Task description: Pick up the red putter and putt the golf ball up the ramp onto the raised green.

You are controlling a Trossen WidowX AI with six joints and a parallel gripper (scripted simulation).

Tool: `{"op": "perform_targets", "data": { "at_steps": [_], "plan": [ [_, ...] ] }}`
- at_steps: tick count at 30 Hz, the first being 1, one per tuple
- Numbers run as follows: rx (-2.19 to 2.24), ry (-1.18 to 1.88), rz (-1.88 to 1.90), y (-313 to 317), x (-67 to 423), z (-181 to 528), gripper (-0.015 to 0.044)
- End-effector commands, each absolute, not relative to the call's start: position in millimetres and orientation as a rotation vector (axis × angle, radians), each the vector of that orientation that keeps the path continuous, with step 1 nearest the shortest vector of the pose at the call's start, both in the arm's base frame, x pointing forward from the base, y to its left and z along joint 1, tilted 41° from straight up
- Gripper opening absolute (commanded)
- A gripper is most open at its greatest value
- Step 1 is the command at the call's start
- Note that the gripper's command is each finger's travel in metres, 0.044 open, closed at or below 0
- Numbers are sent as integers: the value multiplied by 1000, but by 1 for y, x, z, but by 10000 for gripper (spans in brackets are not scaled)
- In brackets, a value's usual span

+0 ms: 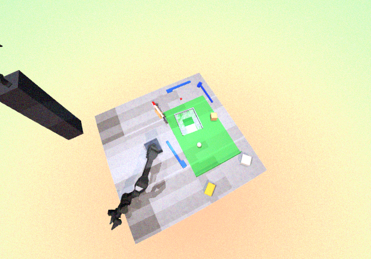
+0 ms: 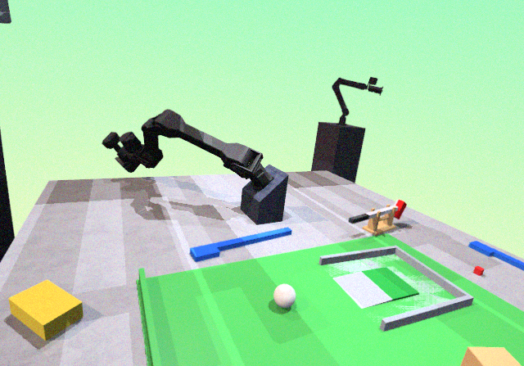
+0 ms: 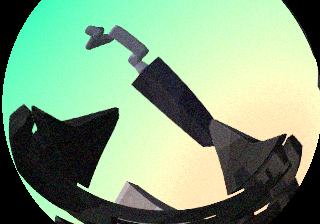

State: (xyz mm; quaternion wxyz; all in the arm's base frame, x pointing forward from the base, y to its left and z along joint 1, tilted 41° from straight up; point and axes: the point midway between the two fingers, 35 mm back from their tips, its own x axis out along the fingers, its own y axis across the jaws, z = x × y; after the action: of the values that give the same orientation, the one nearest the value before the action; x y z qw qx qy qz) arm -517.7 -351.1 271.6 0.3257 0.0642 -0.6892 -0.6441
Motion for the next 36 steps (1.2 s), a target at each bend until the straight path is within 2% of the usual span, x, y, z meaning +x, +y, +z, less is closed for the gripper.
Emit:
{"op": "perform_targets", "data": {
  "at_steps": [1, 13, 36],
  "plan": [
    [179, -1731, -1670, -379, -487, 299, 440],
    [214, -1563, -1567, -444, -375, 370, 440],
    [262, -1057, -1553, -513, -164, 405, 440]
  ]
}}
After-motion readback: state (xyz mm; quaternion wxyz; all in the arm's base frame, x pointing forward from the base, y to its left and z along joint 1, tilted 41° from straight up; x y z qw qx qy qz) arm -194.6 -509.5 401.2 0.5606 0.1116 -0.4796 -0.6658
